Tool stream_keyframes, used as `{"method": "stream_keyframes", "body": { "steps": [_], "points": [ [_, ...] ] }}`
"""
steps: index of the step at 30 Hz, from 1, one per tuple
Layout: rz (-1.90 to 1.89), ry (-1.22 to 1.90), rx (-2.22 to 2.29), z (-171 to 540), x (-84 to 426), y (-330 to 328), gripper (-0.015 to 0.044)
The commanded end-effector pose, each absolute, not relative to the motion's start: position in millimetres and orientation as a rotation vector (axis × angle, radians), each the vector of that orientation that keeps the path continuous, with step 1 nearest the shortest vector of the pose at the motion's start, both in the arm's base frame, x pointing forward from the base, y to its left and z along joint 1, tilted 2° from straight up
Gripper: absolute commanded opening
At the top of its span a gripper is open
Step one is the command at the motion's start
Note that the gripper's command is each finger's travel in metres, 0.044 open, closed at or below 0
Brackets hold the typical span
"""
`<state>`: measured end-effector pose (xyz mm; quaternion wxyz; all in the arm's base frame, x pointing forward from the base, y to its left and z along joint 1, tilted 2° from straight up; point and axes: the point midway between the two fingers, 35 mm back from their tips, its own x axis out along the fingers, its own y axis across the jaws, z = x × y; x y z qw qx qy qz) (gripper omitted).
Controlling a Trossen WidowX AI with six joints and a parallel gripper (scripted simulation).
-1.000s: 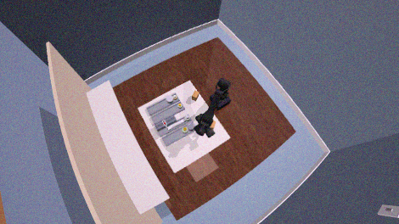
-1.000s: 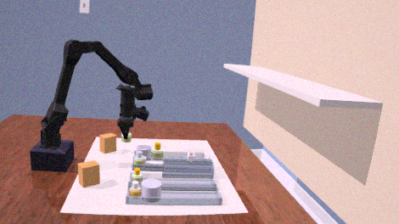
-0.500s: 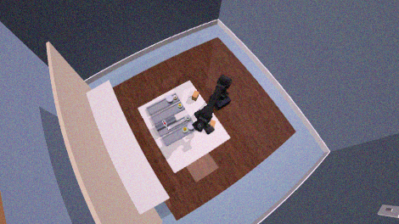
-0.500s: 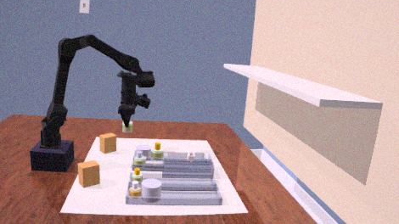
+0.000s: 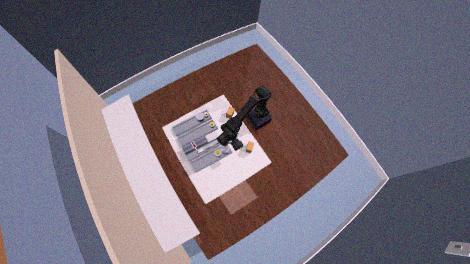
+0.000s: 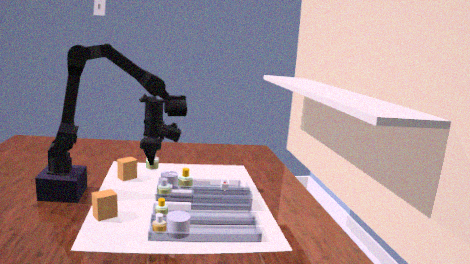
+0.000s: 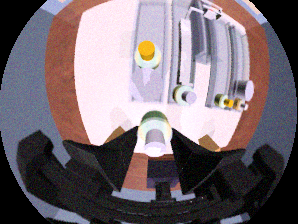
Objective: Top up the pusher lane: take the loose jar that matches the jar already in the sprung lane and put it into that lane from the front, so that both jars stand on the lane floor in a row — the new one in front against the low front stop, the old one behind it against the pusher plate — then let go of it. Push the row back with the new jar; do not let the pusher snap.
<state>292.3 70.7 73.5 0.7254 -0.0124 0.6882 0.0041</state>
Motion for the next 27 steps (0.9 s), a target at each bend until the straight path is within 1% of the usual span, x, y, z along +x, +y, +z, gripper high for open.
{"method": "stream_keyframes", "body": {
  "steps": [1, 10, 20, 27],
  "points": [
    [0.011, 1.514, -0.027, 68, 293, 52, 0.0],
    [-0.001, 1.514, -0.023, 54, 290, 10, 0.0],
    [-0.001, 1.514, -0.023, 30, 291, 9, 0.0],
    [-0.001, 1.514, -0.023, 29, 292, 9, 0.0]
  ]
}}
